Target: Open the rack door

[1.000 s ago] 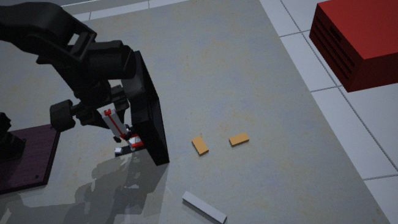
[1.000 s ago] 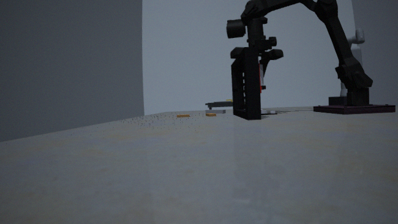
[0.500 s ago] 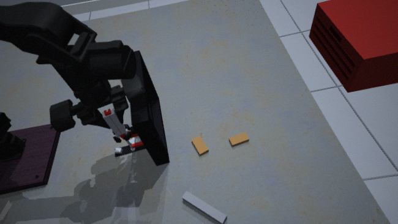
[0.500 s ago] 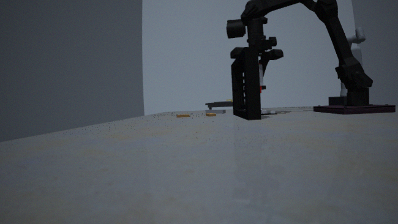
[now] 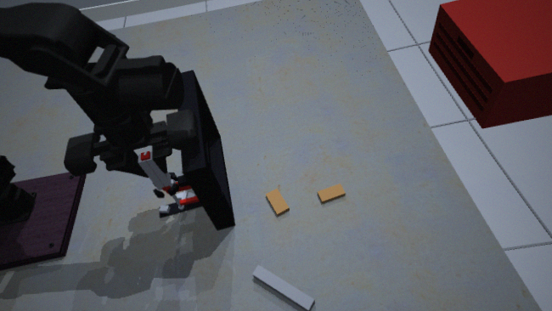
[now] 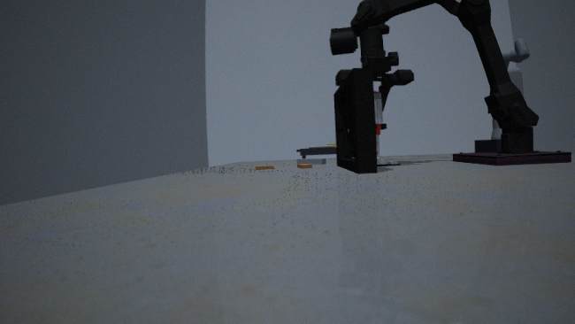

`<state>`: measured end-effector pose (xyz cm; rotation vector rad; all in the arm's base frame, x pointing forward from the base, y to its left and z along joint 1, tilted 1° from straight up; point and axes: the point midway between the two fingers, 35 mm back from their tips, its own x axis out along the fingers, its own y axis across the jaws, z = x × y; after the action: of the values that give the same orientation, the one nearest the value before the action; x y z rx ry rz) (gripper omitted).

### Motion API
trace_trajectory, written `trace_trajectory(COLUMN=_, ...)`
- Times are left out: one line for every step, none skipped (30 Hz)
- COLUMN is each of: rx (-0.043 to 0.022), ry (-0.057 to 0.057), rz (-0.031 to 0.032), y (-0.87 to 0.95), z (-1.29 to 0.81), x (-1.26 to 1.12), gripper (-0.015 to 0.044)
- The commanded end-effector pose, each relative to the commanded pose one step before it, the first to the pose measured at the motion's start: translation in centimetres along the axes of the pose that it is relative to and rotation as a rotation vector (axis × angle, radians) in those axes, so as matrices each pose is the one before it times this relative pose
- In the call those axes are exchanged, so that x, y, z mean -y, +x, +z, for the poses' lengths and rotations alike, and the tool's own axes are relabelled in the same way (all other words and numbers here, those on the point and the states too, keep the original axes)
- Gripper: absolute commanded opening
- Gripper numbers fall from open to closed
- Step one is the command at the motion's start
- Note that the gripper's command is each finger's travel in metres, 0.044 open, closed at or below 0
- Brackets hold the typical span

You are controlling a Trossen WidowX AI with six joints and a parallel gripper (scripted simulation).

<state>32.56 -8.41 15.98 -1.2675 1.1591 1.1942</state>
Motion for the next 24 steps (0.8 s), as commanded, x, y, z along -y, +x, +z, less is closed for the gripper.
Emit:
trace_trajectory(rx=0.00345, ry=0.0769, rz=0.00407, y=-0.03, z=0.262, x=-0.519, gripper=0.0025)
trace_trajectory(rx=0.00003, ry=0.0208, rz=0.0001, y=0.001, z=0.036, x=-0.108, gripper=0.0025)
trace_trajectory(rx=0.00004, ry=0.0201, rz=0.00011, y=0.0, z=0.044, x=-0.127, gripper=0.0025)
trace_trajectory(rx=0.00004, ry=0.0202, rz=0.00011, y=0.001, z=0.042, x=-0.129, gripper=0.0025)
trace_trajectory(rx=0.00004, ry=0.0202, rz=0.00012, y=0.002, z=0.039, x=-0.13, gripper=0.0025)
trace_trajectory(rx=0.00004, ry=0.0207, rz=0.00014, y=0.0, z=0.047, x=-0.152, gripper=0.0025)
trace_trajectory(rx=0.00004, ry=0.0209, rz=0.00014, y=0.001, z=0.044, x=-0.155, gripper=0.0025)
trace_trajectory(rx=0.00004, ry=0.0209, rz=0.00014, y=0.002, z=0.04, x=-0.156, gripper=0.0025)
trace_trajectory(rx=0.00005, ry=0.0205, rz=0.00016, y=0.001, z=0.047, x=-0.178, gripper=0.0025)
trace_trajectory(rx=0.00004, ry=0.0205, rz=0.00016, y=0.002, z=0.043, x=-0.18, gripper=0.0025)
trace_trajectory(rx=0.00004, ry=0.0205, rz=0.00016, y=0.003, z=0.039, x=-0.181, gripper=0.0025)
trace_trajectory(rx=0.00005, ry=0.0201, rz=0.00018, y=0.001, z=0.045, x=-0.201, gripper=0.0025)
trace_trajectory(rx=0.00004, ry=0.0202, rz=0.00018, y=0.003, z=0.041, x=-0.203, gripper=0.0025)
trace_trajectory(rx=0.00004, ry=0.0202, rz=0.00019, y=0.004, z=0.036, x=-0.204, gripper=0.0025)
trace_trajectory(rx=0.00005, ry=0.0199, rz=0.0002, y=0.002, z=0.043, x=-0.223, gripper=0.0025)
trace_trajectory(rx=0.00004, ry=0.0199, rz=0.0002, y=0.004, z=0.038, x=-0.224, gripper=0.0025)
trace_trajectory(rx=0.00004, ry=0.0199, rz=0.00021, y=0.005, z=0.033, x=-0.225, gripper=0.0025)
trace_trajectory(rx=0.00004, ry=0.0179, rz=0.0002, y=0.002, z=0.038, x=-0.22, gripper=0.0025)
trace_trajectory(rx=0.00004, ry=0.0179, rz=0.0002, y=0.004, z=0.033, x=-0.221, gripper=0.0025)
trace_trajectory(rx=0.00003, ry=0.0179, rz=0.0002, y=0.005, z=0.028, x=-0.222, gripper=0.0025)
trace_trajectory(rx=0.00005, ry=0.0184, rz=0.00022, y=0.002, z=0.042, x=-0.244, gripper=0.0025)
trace_trajectory(rx=0.00004, ry=0.0187, rz=0.00023, y=0.004, z=0.036, x=-0.248, gripper=0.0025)
trace_trajectory(rx=0.00004, ry=0.0187, rz=0.00023, y=0.006, z=0.03, x=-0.249, gripper=0.0025)
trace_trajectory(rx=0.00005, ry=0.0174, rz=0.00023, y=0.002, z=0.041, x=-0.243, gripper=0.0025)
